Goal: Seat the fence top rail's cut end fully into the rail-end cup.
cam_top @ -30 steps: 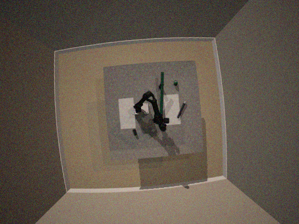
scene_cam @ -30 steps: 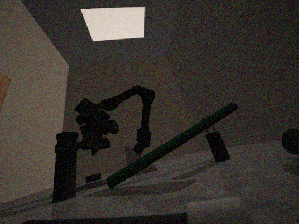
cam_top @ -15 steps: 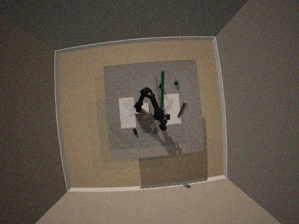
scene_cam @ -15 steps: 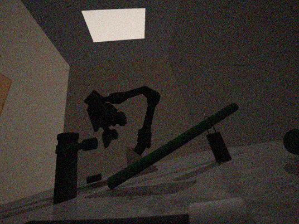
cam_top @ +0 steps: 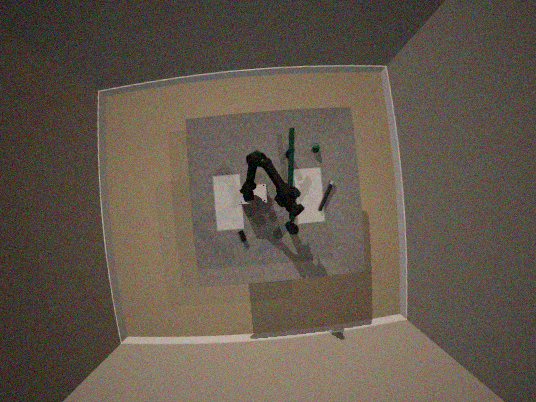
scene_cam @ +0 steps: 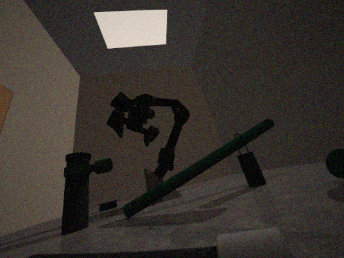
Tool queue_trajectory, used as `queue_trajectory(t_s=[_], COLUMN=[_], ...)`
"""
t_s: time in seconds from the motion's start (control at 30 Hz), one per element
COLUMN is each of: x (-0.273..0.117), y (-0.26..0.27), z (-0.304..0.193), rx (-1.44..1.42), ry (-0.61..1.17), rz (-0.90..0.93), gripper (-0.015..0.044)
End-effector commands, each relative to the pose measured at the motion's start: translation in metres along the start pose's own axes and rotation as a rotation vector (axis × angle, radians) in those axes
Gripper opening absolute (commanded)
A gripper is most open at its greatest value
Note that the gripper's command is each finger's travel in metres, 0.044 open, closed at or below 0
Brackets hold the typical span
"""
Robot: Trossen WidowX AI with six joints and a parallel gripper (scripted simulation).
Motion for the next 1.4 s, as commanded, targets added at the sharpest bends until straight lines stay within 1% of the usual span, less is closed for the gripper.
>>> queue_trajectory(t_s=[0.0, 0.07, 0.43, 0.5, 0.6, 0.7, 0.83, 0.97, 1.03, 1.37], x=[-0.038, -0.042, -0.042, -0.038, -0.023, 0.000, 0.032, 0.061, 0.066, 0.066], y=[0.035, 0.040, 0.040, 0.040, 0.042, 0.046, 0.054, 0.065, 0.066, 0.066], z=[0.044, 0.048, 0.048, 0.048, 0.048, 0.046, 0.042, 0.036, 0.035, 0.035], rx=[0.579, 0.648, 0.648, 0.600, 0.407, 0.111, -0.309, -0.708, -0.776, -0.776], ry=[-0.023, -0.024, -0.024, -0.008, 0.055, 0.135, 0.222, 0.268, 0.272, 0.272], rz=[0.022, 0.026, 0.026, 0.032, 0.063, 0.128, 0.254, 0.409, 0.439, 0.439], gripper=[0.0440, 0.0440, 0.0440, 0.0440, 0.0440, 0.0440, 0.0440, 0.0440, 0.0440, 0.0440])
Point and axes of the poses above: the point midway between the two fingers, 35 mm back from their tips, its own x axis out along the fingers, its own y axis across the jaws, z = x × y, the point moved 2 cm from there along -x, back along the fingers, and after that the axes turned 5 degrees about x, right-handed, at the moved point
